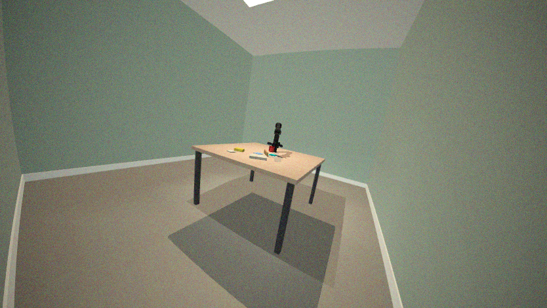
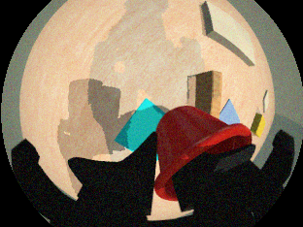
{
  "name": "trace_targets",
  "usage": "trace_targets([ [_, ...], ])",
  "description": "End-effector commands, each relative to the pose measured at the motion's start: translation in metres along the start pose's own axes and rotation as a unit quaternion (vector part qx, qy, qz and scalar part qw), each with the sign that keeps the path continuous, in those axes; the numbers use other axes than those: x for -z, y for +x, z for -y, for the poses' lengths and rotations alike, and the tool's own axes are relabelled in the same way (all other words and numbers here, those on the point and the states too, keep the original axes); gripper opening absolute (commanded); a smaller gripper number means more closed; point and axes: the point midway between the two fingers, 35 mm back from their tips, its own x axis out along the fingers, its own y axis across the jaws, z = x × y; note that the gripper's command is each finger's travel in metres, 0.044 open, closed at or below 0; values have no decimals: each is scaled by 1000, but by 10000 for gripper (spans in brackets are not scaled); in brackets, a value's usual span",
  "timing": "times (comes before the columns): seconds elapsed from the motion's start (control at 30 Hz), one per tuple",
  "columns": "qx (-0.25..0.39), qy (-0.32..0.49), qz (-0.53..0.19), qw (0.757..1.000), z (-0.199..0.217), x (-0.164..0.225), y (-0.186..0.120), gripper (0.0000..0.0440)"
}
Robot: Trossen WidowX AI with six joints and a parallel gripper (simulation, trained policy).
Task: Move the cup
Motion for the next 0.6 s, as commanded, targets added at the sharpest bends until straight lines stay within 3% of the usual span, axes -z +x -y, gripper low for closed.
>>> trace_targets([
  [0.0,4,4,2,1000,-4,5,5,0],
  [0.3,5,8,0,1000,-16,19,22,3],
  [0.57,9,12,3,1000,-22,26,32,36],
])
